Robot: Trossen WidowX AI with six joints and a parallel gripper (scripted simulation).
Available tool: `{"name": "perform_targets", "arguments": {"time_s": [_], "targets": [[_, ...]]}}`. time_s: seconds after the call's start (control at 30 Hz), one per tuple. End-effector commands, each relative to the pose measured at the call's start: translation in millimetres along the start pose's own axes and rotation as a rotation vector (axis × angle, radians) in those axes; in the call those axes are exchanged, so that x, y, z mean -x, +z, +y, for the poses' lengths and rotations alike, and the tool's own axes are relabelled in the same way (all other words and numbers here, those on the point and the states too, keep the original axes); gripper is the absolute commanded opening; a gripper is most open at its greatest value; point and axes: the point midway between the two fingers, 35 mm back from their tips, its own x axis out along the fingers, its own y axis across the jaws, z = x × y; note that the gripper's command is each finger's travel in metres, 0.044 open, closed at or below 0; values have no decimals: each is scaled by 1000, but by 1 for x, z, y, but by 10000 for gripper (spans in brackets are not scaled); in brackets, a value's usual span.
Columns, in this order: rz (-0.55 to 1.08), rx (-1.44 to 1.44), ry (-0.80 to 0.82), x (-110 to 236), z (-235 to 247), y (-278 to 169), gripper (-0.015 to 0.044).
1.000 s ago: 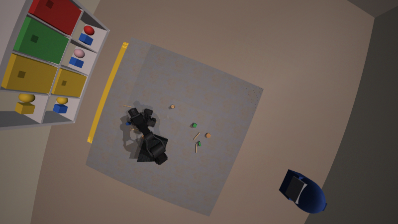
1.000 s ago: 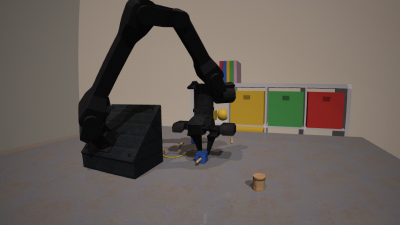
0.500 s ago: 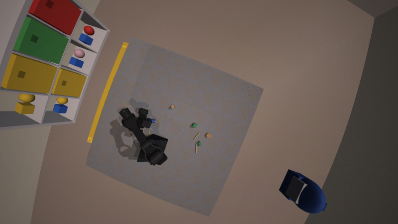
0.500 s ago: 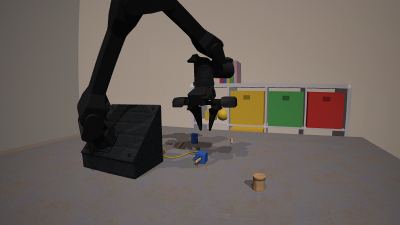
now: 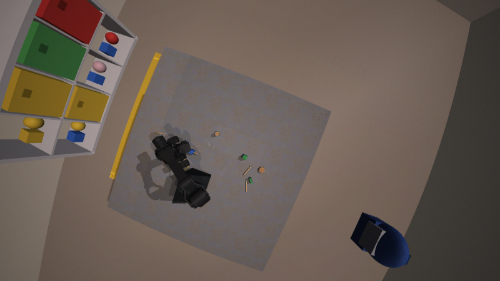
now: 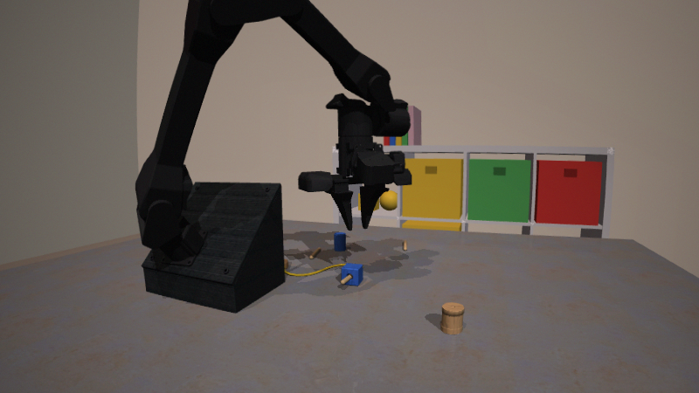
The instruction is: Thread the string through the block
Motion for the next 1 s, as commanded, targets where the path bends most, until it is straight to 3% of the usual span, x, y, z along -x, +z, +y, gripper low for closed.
{"name": "perform_targets", "arguments": {"time_s": [0.0,0.97], "targets": [[-9,830,-16,-2,-14,13,123],[20,2282,-37,-3,-34,30,123]]}}
